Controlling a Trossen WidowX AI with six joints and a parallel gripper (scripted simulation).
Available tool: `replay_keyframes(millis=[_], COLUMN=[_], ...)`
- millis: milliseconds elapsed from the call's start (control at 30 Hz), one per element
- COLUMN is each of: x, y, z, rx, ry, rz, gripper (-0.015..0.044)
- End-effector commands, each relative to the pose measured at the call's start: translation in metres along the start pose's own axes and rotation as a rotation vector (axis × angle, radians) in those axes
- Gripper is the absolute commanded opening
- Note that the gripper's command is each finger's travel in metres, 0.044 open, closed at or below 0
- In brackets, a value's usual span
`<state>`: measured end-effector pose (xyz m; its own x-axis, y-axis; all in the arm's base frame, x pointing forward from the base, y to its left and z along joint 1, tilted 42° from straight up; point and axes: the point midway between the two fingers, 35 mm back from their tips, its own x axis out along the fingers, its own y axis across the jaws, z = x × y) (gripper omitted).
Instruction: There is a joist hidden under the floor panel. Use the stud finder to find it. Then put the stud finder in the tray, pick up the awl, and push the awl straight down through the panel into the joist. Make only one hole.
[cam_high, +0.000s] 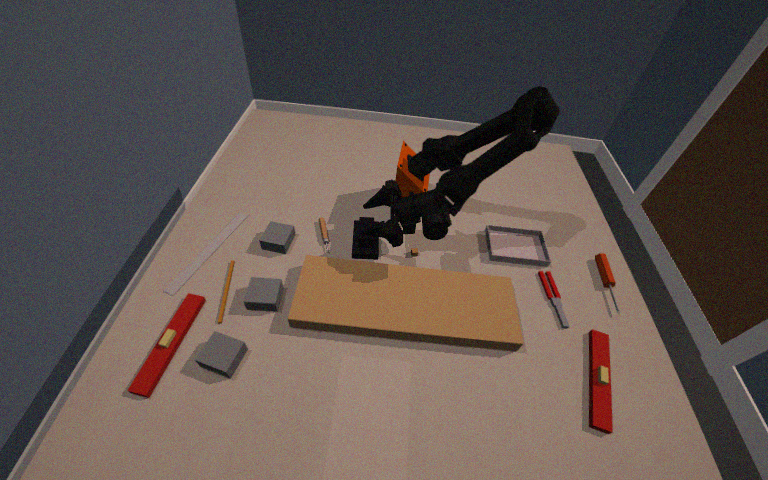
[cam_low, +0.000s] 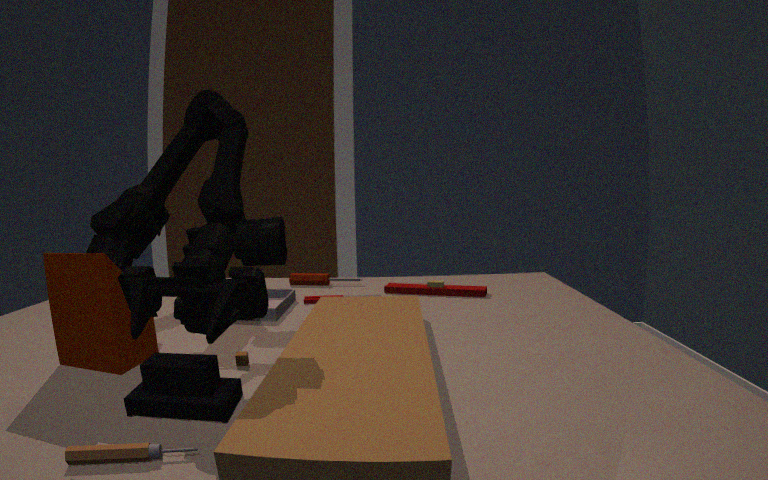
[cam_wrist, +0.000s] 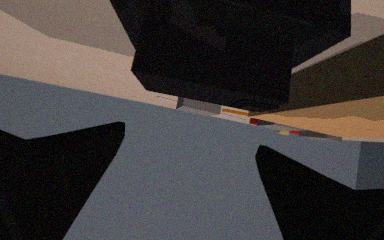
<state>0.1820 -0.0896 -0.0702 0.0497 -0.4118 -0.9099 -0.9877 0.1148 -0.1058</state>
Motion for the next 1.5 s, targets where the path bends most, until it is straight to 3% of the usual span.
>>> replay_keyframes(millis=[0,133,333,600,800,1467], x=[-0.012,-0.024,-0.016,0.014,0.018,0.017], y=[-0.004,0.0,0.001,0.012,-0.001,-0.001], z=[-0.027,-0.054,-0.046,-0.014,-0.02,-0.019], rx=[0.003,-0.001,0.069,0.884,1.513,1.532], ry=[-0.002,0.001,-0.046,-0.66,-1.082,-1.095], rz=[-0.01,-0.009,0.018,0.377,0.66,0.669], gripper=[0.044,0.044,0.044,0.044,0.044,0.044])
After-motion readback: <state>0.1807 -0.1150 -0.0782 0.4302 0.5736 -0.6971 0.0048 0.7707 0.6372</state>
